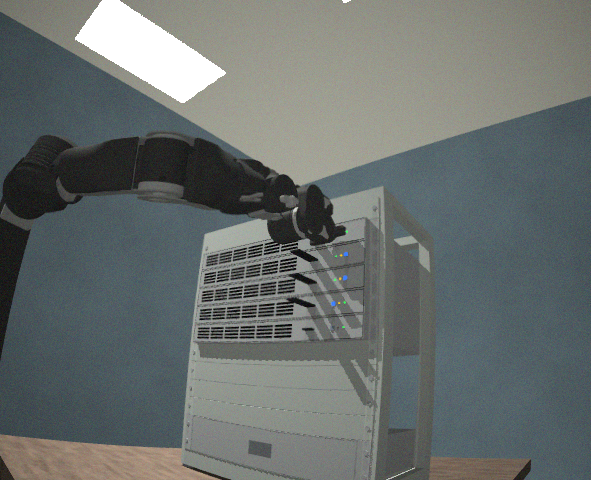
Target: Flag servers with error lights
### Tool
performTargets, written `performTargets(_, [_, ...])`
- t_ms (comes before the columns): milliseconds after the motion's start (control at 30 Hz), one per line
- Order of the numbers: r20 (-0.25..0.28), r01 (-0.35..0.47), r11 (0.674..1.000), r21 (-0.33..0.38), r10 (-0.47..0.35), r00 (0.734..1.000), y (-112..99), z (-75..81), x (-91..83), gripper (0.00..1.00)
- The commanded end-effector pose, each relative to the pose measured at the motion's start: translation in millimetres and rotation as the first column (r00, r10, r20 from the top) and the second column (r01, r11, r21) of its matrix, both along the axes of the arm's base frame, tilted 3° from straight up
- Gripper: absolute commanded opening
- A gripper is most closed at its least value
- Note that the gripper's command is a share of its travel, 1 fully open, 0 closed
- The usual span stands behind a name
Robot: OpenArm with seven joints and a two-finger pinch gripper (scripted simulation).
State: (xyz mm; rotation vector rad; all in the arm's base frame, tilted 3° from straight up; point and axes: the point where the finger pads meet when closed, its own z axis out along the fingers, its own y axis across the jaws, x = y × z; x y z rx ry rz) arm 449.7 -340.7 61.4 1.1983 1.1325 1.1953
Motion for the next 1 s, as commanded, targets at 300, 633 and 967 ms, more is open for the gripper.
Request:
performTargets(300, [-0.005,-0.004,1.000,-0.006,0.004,1.000,0.9,0.0,1.2,0.00])
performTargets(633, [-0.005,-0.004,1.000,-0.006,0.004,1.000,0.8,0.3,1.2,0.00])
performTargets(967, [-0.005,-0.004,1.000,-0.006,0.004,1.000,0.4,4.5,0.8,0.00])
